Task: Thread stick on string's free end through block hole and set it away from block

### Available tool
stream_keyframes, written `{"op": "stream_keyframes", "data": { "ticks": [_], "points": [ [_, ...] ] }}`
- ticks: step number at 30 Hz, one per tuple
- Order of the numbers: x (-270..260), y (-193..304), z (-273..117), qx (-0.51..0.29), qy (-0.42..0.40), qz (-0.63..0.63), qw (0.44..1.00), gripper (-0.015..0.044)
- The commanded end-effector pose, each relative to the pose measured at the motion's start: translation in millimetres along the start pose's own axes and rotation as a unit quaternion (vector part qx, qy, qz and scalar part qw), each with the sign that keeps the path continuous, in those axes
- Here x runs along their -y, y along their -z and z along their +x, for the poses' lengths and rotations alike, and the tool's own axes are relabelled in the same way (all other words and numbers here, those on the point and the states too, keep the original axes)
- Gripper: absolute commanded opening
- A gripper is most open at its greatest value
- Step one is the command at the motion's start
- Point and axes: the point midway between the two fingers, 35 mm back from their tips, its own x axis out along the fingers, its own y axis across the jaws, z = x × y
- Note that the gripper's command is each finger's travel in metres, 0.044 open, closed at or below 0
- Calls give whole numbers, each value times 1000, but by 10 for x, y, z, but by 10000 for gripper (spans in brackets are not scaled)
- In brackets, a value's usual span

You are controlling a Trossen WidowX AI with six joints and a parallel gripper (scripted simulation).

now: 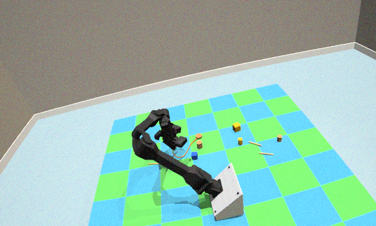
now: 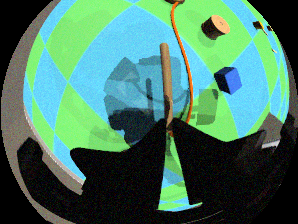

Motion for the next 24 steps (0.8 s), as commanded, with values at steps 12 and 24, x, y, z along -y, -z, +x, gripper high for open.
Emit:
{"op": "stream_keyframes", "data": {
  "ticks": [12, 24],
  "points": [
    [-99, -100, 0, 1, -2, 252, 968, 0],
    [-163, -177, 13, 0, -3, 447, 895, 0]
  ]
}}
